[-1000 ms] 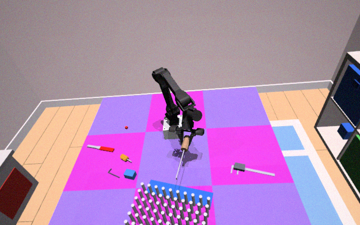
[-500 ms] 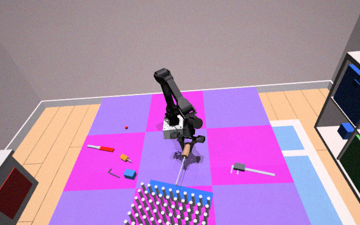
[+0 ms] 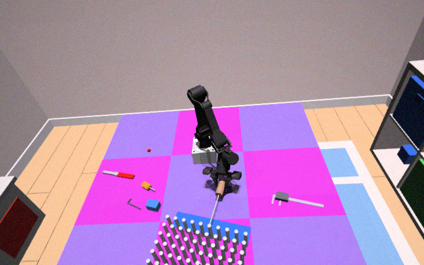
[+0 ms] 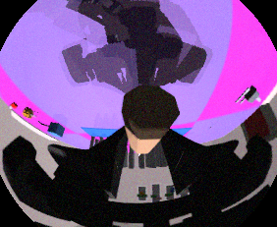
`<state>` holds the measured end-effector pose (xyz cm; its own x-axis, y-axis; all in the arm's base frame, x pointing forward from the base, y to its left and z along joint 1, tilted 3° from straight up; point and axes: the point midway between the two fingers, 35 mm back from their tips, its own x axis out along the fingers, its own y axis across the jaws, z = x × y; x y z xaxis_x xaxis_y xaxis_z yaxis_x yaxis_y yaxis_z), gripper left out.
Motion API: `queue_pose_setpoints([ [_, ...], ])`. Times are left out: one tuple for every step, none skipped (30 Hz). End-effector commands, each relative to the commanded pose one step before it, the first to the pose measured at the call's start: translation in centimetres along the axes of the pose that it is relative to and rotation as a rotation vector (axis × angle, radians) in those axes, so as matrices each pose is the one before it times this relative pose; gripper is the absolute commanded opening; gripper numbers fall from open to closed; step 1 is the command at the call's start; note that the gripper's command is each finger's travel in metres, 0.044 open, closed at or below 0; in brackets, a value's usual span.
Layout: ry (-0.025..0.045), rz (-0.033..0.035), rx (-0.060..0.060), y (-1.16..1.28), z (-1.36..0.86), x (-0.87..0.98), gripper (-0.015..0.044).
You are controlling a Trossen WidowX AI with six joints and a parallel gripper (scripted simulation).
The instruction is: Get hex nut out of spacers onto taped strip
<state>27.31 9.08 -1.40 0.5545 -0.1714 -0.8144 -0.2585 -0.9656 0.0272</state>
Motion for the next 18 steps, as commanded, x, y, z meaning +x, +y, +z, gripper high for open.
queue_pose_setpoints([
  [-0.00544,0.00402,-0.0071,0.744,1.819,1.409,0.0],
  [0.00007,0.00005,0.0001,0.094,0.196,0.141,0.0],
  [0.00043,-0.00024,0.0004,0.022,0.021,0.009,0.0],
  [0.00033,-0.00023,0.0003,-0.011,-0.039,-0.032,0.0],
  [0.0,0.0,0.0,-0.001,-0.011,0.007,0.0],
  [0.00001,-0.00001,0.0,-0.002,-0.023,0.013,0.0],
  [0.00002,-0.00001,0.0,-0.003,-0.034,0.019,0.0],
  [0.00001,-0.00001,0.0,-0.004,-0.043,0.026,0.0],
  [0.00001,0.0,0.0,-0.004,-0.052,0.033,0.0],
  [-0.00001,0.00001,0.0,-0.004,-0.059,0.04,0.0],
  [-0.00002,0.00003,0.0,-0.004,-0.062,0.044,0.0],
  [-0.00002,0.00003,0.0,-0.004,-0.064,0.045,0.0],
  [-0.00001,0.00003,0.0,-0.003,-0.065,0.044,0.0],
  [0.0,0.00002,0.0,-0.003,-0.066,0.044,0.0],
  [0.00001,0.00002,0.0,-0.003,-0.065,0.043,0.0],
  [0.00001,0.00002,0.0,-0.003,-0.067,0.043,0.0],
  [0.00001,0.00002,0.0,-0.003,-0.068,0.043,0.0],
  [0.00002,0.00002,0.0,-0.003,-0.067,0.042,0.0],
])
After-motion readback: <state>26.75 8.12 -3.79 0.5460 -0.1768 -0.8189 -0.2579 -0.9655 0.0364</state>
